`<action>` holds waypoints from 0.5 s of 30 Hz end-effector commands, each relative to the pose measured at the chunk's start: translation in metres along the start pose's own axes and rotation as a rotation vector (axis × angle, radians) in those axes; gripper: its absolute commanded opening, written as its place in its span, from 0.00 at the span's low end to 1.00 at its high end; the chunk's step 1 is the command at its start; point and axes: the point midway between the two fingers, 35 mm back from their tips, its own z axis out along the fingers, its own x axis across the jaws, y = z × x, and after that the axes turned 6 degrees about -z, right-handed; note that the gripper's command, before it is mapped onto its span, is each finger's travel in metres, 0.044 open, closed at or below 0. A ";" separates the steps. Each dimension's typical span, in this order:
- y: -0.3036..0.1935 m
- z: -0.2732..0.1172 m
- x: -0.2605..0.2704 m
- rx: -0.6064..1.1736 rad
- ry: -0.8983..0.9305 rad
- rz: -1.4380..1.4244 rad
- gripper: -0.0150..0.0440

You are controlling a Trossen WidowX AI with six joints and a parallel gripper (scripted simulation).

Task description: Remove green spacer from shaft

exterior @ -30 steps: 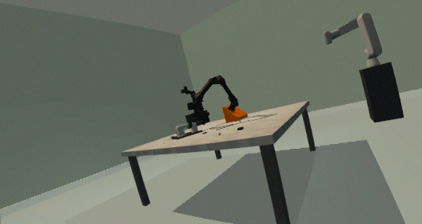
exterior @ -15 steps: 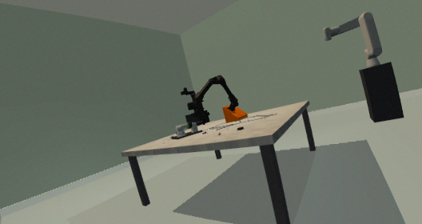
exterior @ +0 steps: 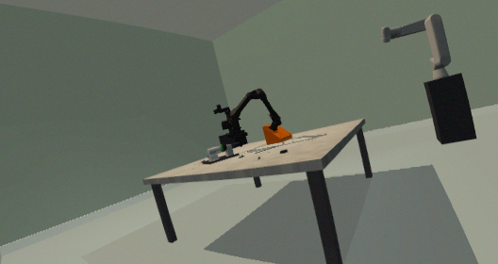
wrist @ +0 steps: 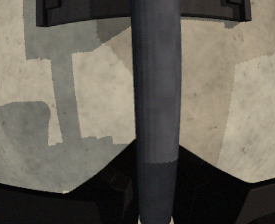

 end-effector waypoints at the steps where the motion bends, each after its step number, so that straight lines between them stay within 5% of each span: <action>1: -0.002 0.000 0.000 0.004 0.000 -0.003 0.25; 15: -0.003 0.000 0.000 0.004 0.000 -0.003 0.25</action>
